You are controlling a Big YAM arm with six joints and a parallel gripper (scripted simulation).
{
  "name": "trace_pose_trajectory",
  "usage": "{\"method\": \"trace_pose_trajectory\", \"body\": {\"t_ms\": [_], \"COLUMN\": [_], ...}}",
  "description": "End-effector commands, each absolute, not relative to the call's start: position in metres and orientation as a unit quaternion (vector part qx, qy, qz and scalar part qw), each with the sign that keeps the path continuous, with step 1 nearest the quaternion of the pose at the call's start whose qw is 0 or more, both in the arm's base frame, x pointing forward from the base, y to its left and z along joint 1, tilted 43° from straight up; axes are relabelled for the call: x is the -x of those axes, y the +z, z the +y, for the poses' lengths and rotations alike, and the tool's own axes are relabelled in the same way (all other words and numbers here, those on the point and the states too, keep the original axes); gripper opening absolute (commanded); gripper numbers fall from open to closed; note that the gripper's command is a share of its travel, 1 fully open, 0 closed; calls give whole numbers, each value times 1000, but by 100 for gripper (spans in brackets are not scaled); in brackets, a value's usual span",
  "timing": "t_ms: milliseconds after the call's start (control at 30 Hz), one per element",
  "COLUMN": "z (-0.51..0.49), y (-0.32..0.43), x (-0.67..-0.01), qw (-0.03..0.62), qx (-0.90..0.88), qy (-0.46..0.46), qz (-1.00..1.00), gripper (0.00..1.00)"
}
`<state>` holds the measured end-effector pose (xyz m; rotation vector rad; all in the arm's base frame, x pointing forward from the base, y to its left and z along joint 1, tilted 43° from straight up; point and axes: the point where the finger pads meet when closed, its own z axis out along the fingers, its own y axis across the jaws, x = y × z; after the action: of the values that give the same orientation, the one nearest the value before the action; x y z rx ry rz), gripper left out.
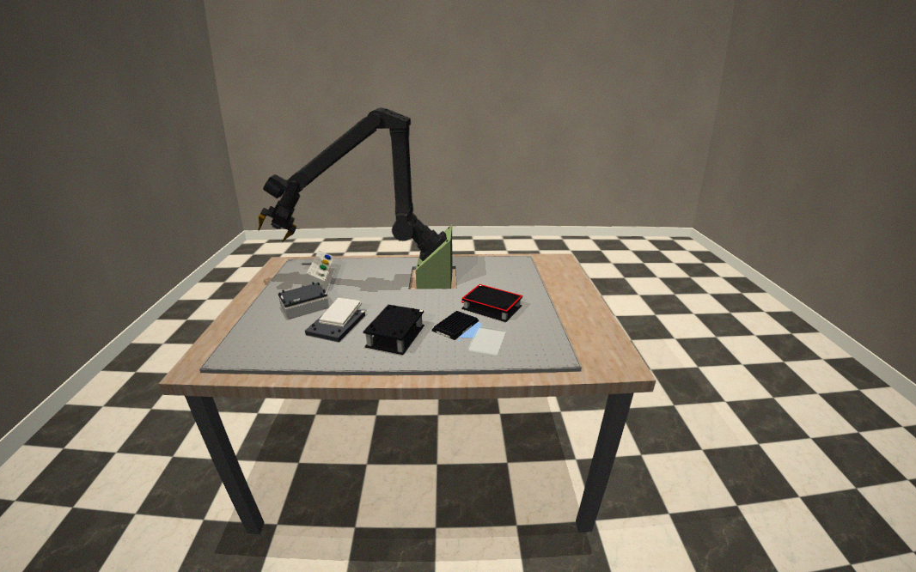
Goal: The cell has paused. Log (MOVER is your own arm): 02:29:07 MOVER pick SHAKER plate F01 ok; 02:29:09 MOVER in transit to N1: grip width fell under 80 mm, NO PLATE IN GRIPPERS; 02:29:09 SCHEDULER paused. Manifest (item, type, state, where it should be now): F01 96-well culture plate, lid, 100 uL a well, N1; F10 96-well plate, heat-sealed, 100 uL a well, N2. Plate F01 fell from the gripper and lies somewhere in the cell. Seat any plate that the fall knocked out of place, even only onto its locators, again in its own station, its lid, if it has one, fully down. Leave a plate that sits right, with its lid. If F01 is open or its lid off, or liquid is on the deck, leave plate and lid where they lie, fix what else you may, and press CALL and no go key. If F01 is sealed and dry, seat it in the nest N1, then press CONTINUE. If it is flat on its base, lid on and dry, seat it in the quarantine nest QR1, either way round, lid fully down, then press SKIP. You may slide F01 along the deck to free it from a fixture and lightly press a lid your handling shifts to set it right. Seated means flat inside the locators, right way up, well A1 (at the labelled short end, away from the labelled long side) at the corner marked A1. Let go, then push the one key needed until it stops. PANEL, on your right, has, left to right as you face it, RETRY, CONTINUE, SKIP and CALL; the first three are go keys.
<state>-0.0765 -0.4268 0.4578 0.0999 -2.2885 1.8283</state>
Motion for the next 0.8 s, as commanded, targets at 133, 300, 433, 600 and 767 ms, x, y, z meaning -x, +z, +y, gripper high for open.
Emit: {"method": "trace_pose_trajectory", "body": {"t_ms": [133,300,433,600,767], "z": [-425,-425,-425,-427,-427], "y": [464,464,464,458,458], "x": [76,76,76,77,77], "qw": [106,106,106,105,105], "qx": [-34,-34,-34,-34,-34], "qy": [625,625,625,620,620], "qz": [-773,-773,-773,-776,-776], "gripper": [100,100,100,100,100]}}
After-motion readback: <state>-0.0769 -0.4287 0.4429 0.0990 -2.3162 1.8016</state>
